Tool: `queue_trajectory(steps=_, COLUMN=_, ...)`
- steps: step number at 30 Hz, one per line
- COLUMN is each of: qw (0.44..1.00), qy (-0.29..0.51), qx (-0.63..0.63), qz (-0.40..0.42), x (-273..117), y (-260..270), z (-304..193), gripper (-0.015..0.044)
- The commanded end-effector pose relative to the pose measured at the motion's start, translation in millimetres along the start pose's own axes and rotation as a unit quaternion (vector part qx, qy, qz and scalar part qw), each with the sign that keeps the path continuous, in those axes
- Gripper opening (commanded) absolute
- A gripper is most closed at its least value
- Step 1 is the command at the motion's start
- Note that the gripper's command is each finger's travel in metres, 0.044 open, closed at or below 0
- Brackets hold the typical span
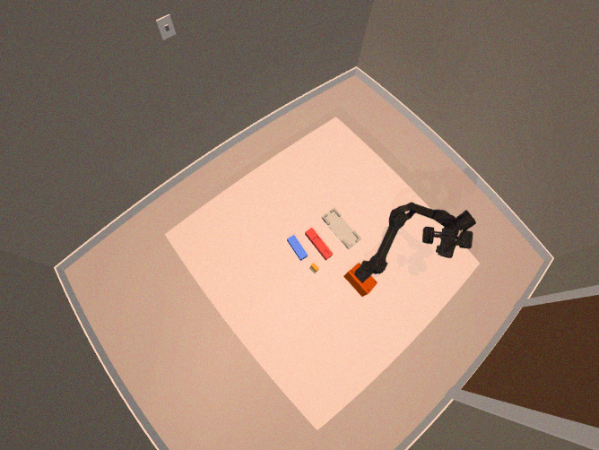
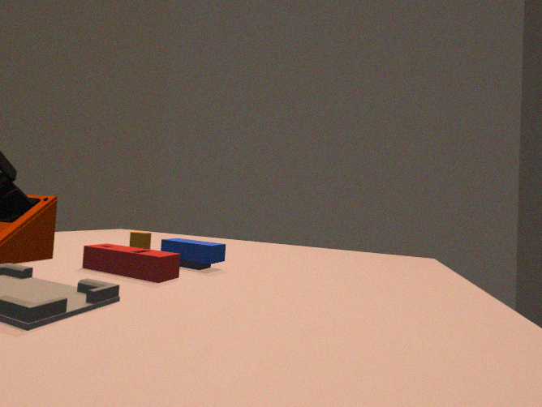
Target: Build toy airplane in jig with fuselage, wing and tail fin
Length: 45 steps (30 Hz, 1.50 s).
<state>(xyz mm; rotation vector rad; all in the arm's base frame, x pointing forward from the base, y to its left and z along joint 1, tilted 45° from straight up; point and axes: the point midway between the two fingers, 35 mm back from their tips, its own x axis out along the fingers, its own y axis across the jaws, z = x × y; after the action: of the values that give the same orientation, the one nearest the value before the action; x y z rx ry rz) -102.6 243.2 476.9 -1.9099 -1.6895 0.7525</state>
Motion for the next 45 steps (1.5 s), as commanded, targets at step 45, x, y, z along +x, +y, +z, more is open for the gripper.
queue_trajectory(steps=45, qw=0.084, qy=0.735, qx=0.512, qz=0.437, x=-31.1, y=567.4, z=40.9, gripper=0.044)
